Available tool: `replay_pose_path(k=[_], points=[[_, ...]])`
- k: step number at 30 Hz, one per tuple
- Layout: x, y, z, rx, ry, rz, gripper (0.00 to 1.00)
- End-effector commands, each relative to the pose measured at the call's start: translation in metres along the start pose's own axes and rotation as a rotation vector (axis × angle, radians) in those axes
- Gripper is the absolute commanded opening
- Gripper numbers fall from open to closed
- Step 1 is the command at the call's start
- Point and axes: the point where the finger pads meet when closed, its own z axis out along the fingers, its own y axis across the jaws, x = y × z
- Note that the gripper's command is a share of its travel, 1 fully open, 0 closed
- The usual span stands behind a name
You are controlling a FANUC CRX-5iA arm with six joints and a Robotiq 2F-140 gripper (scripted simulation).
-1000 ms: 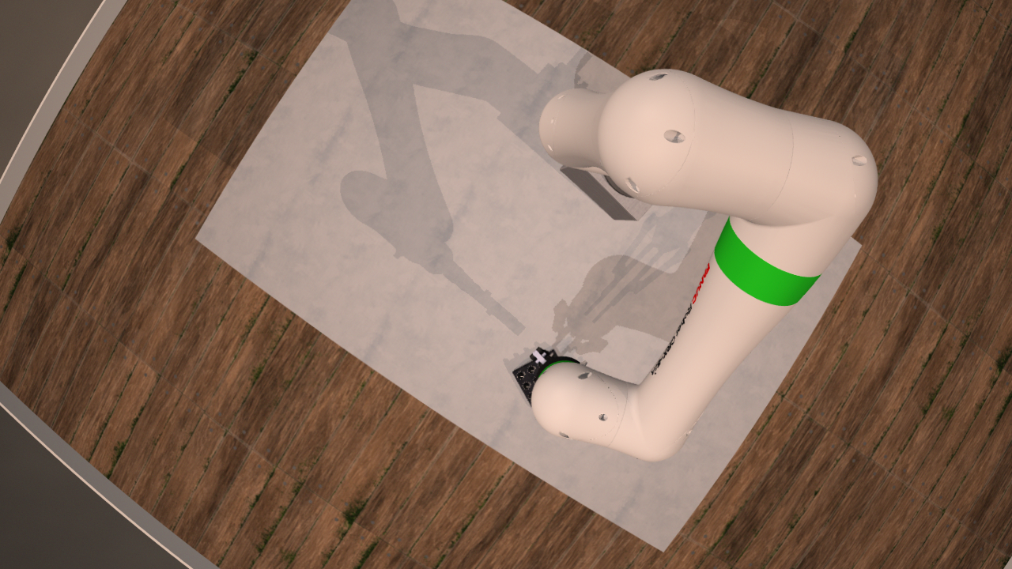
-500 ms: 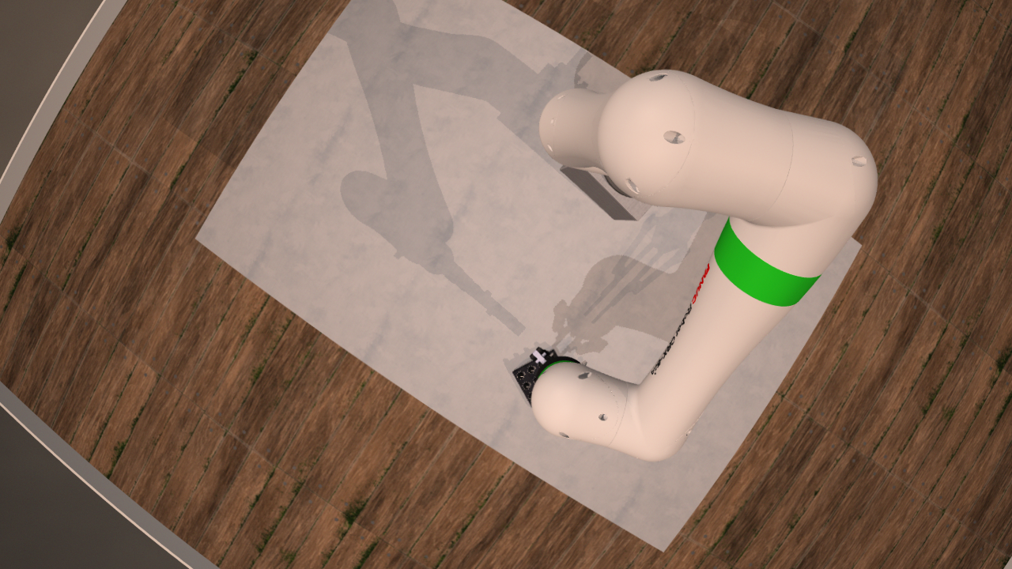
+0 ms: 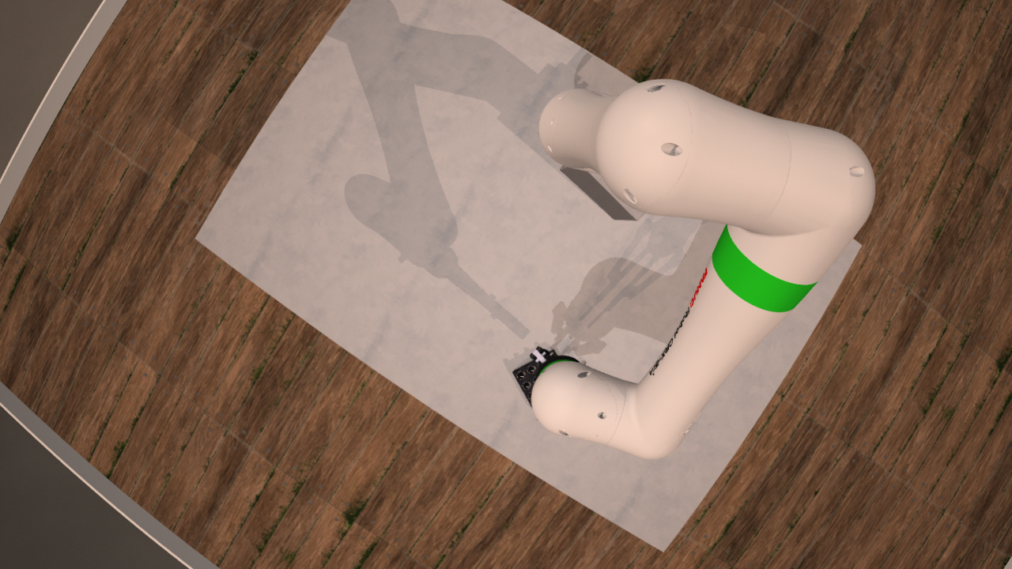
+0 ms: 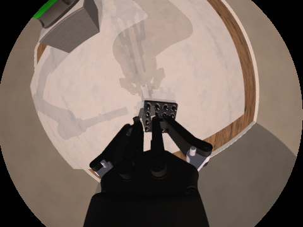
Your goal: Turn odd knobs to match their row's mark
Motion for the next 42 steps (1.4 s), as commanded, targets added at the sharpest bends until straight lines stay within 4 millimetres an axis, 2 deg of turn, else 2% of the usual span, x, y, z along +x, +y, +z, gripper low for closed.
replay_pose_path(k=[1, 16, 42], points=[[0.0, 0.0, 0.001, 0.0, 0.0, 0.0, 0.12], [0.0, 0.0, 0.021, 0.0, 0.0, 0.0, 0.12], [0.0, 0.0, 0.032, 0.0, 0.0, 0.0, 0.12]])
